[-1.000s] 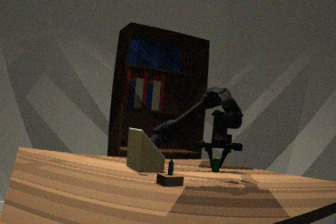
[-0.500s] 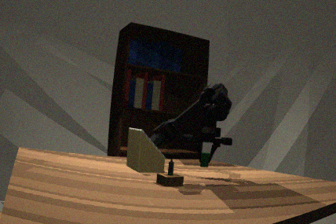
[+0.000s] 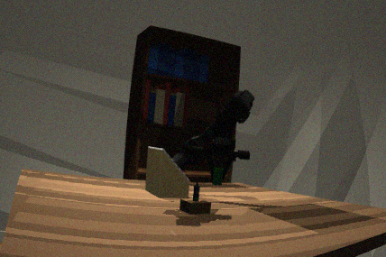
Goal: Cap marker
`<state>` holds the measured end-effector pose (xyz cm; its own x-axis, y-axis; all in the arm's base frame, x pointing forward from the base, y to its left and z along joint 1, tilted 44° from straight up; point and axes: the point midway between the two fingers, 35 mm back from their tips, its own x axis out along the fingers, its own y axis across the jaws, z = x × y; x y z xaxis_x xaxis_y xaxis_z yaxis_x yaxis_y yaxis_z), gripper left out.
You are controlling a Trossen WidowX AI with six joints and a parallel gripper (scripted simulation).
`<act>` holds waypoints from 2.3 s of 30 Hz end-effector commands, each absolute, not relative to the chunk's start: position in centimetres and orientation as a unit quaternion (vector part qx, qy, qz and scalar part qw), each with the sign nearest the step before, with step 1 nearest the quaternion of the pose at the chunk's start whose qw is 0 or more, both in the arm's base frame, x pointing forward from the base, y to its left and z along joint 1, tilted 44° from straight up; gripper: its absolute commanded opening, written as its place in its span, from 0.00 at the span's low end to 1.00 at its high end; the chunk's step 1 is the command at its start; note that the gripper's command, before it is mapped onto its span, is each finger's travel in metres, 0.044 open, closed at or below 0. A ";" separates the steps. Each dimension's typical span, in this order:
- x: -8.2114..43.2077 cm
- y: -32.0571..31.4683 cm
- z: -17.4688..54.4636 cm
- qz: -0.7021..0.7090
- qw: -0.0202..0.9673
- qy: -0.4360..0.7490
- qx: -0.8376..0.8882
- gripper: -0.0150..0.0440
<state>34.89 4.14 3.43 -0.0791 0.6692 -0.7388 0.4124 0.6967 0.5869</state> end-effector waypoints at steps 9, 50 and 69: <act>33.4 -0.6 1.3 0.116 0.562 0.728 0.375 0.25; 32.6 1.5 -2.7 0.119 0.560 0.728 0.378 0.25; 32.3 2.4 -3.6 0.120 0.560 0.729 0.375 0.43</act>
